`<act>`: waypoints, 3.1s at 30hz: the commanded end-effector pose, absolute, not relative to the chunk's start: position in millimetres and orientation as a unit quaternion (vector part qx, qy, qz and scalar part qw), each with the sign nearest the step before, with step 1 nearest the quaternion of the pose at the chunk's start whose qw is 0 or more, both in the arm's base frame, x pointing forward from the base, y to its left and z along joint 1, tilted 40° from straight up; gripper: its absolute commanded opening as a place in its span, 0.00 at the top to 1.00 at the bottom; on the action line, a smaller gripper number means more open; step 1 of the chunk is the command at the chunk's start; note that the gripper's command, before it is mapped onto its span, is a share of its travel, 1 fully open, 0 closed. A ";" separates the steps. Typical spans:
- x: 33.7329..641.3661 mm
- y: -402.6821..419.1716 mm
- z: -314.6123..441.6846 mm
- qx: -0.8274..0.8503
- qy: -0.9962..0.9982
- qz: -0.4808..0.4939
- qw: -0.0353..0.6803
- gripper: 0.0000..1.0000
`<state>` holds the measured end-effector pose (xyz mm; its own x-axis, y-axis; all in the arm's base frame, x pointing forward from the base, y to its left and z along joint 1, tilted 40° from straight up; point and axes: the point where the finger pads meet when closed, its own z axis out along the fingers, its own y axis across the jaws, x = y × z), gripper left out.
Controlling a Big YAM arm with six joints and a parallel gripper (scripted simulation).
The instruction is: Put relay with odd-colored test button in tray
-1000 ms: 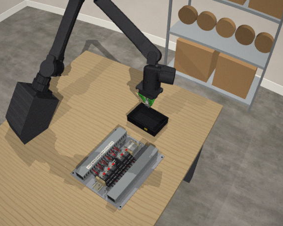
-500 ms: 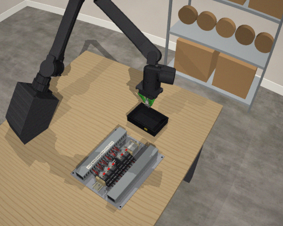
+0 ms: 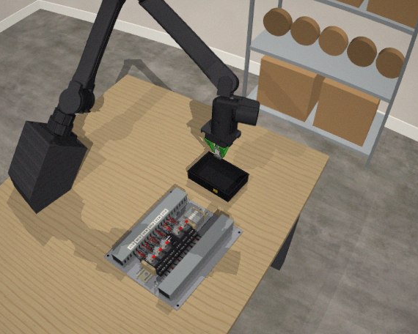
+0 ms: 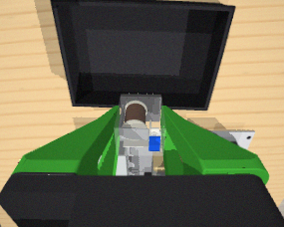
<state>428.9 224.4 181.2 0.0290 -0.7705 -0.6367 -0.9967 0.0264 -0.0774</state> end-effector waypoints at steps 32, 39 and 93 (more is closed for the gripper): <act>436.7 271.3 131.5 -0.664 0.664 0.209 0.272 1.00; 440.8 273.1 129.8 -0.661 0.666 0.205 0.279 1.00; 446.9 281.1 125.5 -0.658 0.665 0.199 0.291 1.00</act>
<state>437.3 289.2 107.7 0.0312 -0.7711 -0.6360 -0.9968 0.0231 -0.0770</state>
